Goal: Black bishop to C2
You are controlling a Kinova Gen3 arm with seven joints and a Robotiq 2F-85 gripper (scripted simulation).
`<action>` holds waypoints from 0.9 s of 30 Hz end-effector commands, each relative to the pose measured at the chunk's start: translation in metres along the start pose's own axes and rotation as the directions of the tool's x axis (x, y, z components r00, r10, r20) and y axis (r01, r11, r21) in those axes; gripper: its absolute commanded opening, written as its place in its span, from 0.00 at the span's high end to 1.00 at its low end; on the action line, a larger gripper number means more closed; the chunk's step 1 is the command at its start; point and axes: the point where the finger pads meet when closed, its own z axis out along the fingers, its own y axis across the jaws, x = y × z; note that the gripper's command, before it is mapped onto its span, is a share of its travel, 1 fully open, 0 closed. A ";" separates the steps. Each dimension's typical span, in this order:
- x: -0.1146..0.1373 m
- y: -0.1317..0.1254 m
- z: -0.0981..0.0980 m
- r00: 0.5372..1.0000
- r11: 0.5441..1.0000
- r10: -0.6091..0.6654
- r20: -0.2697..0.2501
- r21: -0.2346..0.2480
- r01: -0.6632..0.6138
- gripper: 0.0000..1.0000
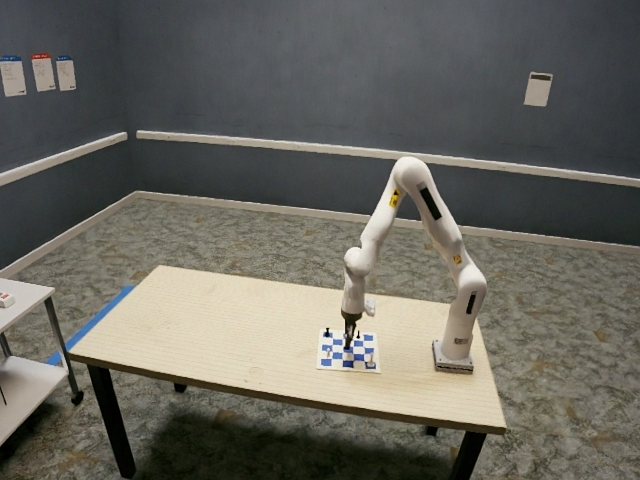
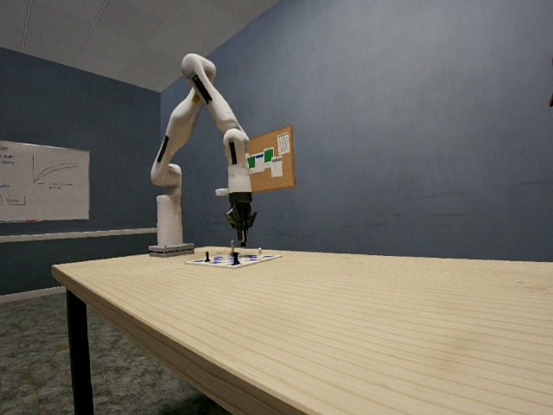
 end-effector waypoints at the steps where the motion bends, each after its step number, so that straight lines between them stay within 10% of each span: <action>1: 0.007 0.002 0.017 1.000 1.000 -0.006 -0.024 0.001 0.006 1.00; 27: 0.007 0.002 0.031 1.000 1.000 -0.006 -0.024 0.001 0.006 1.00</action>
